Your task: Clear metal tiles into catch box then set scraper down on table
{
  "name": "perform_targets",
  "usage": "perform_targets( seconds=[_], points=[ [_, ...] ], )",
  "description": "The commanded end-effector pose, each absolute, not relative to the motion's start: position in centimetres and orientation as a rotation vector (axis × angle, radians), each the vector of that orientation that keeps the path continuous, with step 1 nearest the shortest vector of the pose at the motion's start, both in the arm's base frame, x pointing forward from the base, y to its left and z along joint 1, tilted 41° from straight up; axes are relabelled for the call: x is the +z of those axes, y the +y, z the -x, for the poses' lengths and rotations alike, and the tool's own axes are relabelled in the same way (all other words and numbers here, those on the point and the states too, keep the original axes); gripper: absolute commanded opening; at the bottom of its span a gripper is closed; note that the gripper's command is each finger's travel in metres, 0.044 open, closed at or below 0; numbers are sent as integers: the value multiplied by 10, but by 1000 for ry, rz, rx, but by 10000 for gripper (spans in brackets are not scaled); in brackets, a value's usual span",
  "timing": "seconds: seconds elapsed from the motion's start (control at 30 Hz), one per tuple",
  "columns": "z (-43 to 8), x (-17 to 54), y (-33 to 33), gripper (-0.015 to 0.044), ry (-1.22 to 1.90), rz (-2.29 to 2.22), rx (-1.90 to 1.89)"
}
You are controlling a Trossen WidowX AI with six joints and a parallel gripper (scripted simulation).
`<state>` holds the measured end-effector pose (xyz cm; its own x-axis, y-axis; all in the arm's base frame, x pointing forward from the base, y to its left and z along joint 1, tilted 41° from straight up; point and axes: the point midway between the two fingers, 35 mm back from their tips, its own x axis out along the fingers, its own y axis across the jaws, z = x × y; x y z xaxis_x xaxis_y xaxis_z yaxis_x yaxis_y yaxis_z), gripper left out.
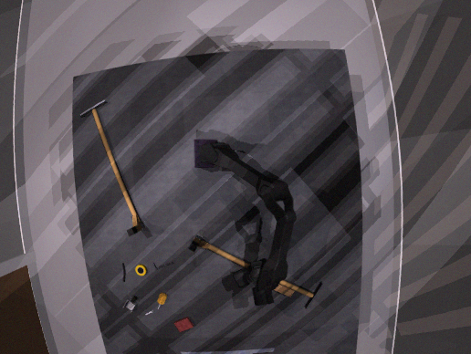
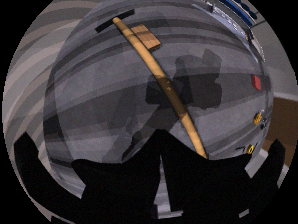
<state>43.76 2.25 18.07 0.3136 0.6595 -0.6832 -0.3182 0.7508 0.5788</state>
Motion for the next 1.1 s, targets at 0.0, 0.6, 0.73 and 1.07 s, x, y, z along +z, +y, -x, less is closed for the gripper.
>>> perform_targets(
  seconds=[0.0,0.6,0.73,1.07],
  points=[
    [-441,171,28,0,1077,-371,657],
    [-450,136,58,0,1079,-375,651],
    [-451,128,64,0,1079,-377,650],
    [-452,108,82,0,1078,-383,648]
  ],
)
